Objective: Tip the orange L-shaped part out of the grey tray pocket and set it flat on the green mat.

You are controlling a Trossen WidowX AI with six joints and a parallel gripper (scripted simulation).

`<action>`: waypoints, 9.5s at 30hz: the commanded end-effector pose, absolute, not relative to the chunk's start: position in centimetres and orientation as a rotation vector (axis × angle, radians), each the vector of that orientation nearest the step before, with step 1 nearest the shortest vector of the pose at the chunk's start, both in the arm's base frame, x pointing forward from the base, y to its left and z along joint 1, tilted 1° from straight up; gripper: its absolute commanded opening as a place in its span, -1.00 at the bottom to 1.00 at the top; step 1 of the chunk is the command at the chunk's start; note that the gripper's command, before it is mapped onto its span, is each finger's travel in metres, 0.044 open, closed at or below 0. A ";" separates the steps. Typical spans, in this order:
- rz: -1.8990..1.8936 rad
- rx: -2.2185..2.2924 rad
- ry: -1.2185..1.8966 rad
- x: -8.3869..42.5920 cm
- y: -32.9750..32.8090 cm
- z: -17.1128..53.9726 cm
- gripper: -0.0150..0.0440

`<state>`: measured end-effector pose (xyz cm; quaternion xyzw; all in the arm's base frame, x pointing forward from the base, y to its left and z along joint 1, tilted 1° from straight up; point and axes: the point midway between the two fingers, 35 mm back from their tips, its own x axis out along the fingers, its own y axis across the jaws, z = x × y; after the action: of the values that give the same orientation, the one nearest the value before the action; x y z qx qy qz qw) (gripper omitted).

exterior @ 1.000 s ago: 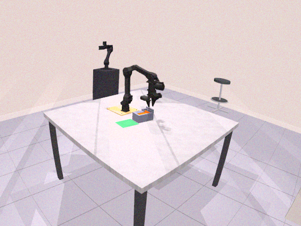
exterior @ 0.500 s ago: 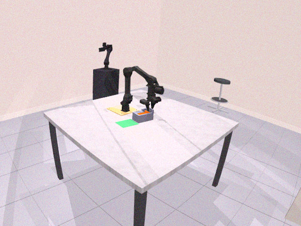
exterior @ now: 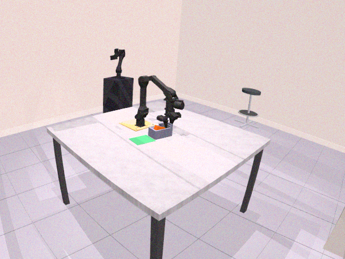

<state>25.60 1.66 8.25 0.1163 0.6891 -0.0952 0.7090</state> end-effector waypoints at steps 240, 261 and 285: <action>-0.216 0.260 1.529 25.4 1.5 17.4 0.12; 0.050 -0.020 1.541 25.3 -0.2 17.5 0.46; 0.982 -0.982 1.317 23.9 -6.2 17.6 0.46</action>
<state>24.72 -4.25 17.56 -0.2926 0.6316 0.2948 0.6546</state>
